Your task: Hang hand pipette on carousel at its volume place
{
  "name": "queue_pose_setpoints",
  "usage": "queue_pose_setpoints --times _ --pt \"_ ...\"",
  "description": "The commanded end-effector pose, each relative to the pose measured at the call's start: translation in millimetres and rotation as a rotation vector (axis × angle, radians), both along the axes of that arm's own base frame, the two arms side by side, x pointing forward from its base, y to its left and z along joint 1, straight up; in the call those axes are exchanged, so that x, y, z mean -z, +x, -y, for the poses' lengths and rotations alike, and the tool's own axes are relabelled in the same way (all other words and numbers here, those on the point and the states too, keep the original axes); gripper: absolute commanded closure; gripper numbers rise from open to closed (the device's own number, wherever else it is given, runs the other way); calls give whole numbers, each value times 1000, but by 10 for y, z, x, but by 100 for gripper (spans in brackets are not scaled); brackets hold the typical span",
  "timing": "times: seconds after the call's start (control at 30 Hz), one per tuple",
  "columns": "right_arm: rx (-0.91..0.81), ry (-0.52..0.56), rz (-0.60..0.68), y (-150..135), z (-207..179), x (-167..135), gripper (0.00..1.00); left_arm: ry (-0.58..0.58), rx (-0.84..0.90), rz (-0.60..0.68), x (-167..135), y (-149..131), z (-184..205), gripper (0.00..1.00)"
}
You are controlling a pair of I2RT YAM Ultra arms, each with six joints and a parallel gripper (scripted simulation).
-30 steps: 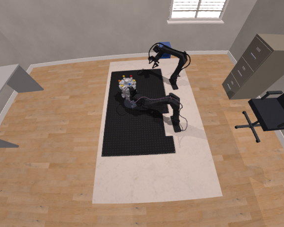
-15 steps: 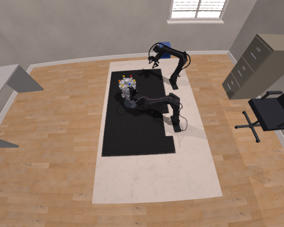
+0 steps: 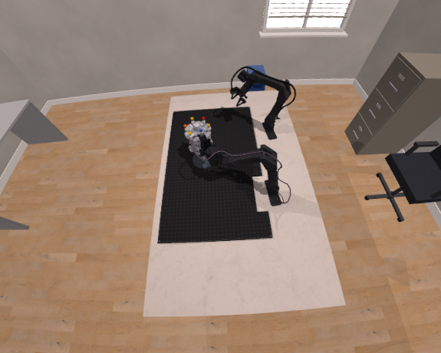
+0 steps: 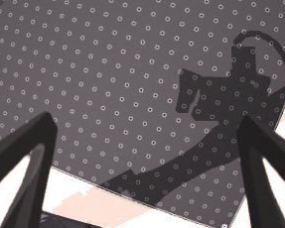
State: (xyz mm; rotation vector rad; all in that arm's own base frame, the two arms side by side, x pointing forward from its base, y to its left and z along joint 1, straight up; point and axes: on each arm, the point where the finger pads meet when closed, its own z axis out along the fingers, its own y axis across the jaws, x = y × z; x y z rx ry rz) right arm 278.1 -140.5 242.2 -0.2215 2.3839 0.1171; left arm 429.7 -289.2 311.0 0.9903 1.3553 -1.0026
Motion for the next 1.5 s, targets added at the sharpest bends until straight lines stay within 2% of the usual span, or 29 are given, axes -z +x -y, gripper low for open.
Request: queue_pose_setpoints --times 0.0,0.13,0.17,0.27,1.47 --pt "-5 -22 47 40 37 -108 0 -10 99 27 -143 -14 -27 88" --pt "-5 -22 47 40 37 -108 0 -10 144 27 -142 -20 -20 88" --pt "-5 -22 47 40 37 -108 0 -18 155 63 -309 -127 5 88" --pt "-5 -22 47 40 37 -108 0 -21 158 79 -333 -137 18 88" --pt "-5 -22 47 40 37 -108 0 -21 158 79 -333 -136 18 88"
